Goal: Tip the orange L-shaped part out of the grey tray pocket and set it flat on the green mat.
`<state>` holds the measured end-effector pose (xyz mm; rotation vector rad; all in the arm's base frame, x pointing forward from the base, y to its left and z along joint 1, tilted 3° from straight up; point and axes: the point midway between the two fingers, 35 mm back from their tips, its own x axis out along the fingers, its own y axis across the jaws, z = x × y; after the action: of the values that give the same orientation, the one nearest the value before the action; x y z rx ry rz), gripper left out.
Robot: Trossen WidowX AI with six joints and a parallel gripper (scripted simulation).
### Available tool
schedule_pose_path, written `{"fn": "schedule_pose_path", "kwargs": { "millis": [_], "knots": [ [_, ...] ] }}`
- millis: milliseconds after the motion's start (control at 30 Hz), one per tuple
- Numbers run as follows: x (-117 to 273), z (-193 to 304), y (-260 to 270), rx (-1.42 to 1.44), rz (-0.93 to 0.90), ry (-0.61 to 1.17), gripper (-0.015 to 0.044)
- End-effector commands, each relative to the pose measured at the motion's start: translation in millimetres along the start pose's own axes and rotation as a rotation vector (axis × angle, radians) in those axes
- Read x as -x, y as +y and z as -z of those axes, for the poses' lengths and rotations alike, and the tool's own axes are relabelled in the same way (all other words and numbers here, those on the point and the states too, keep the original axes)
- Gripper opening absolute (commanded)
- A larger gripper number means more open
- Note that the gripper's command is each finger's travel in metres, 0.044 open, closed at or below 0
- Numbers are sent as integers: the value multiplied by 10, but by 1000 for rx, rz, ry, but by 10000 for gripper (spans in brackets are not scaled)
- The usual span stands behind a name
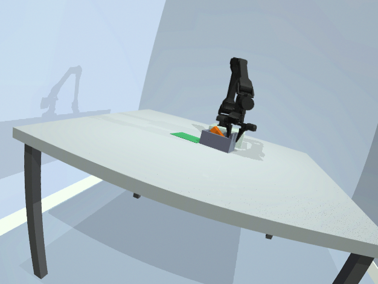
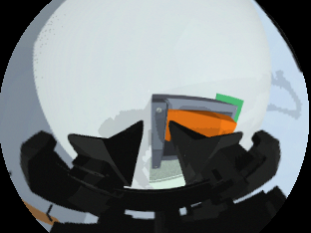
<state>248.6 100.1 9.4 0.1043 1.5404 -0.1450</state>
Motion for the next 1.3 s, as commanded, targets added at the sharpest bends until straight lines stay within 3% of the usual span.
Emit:
{"fn": "schedule_pose_path", "kwargs": {
  "millis": [0, 1267],
  "knots": [
    [-113, 39, -30, 7, 14, 15, 180],
    [-17, 41, 92, 7, 13, 15, 180]
  ]
}}
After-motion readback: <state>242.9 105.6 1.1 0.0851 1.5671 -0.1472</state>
